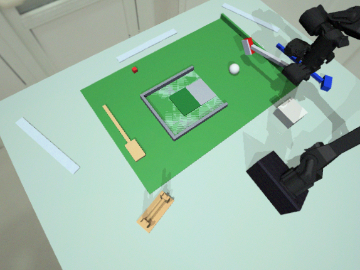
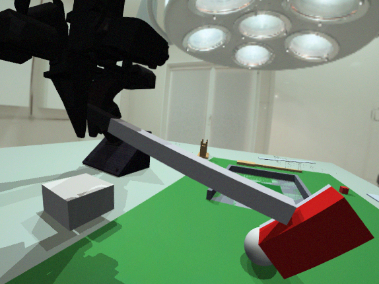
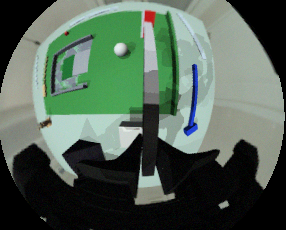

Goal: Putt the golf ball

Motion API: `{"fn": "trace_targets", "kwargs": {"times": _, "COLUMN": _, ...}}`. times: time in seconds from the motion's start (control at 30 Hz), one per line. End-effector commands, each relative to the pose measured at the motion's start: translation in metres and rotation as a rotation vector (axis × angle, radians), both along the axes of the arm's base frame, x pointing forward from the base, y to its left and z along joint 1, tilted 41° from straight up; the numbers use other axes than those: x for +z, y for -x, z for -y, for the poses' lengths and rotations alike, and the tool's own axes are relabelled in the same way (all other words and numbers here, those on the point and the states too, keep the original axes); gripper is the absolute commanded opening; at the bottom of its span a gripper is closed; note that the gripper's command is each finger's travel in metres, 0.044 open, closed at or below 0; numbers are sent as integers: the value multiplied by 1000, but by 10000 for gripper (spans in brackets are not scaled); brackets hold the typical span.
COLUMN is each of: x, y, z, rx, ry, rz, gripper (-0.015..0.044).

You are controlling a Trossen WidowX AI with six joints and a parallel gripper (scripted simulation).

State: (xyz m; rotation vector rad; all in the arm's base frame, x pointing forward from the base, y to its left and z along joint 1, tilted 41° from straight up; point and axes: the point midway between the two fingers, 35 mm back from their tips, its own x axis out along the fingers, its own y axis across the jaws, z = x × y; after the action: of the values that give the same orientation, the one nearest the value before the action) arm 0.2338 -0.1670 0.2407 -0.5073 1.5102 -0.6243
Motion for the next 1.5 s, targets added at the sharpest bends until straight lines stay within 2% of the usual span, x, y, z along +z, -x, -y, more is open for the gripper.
{"fn": "trace_targets", "kwargs": {"times": 0.0, "x": -11, "y": 1, "z": 9, "rx": 3, "ry": 0, "rz": -3, "gripper": 0}}
{"fn": "trace_targets", "kwargs": {"times": 0.9, "x": -42, "y": 4, "z": 37, "rx": 3, "ry": 3, "rz": -3, "gripper": 0}}
{"fn": "trace_targets", "kwargs": {"times": 1.47, "x": -29, "y": 5, "z": 49, "rx": -1, "ry": 6, "rz": -3, "gripper": 0}}
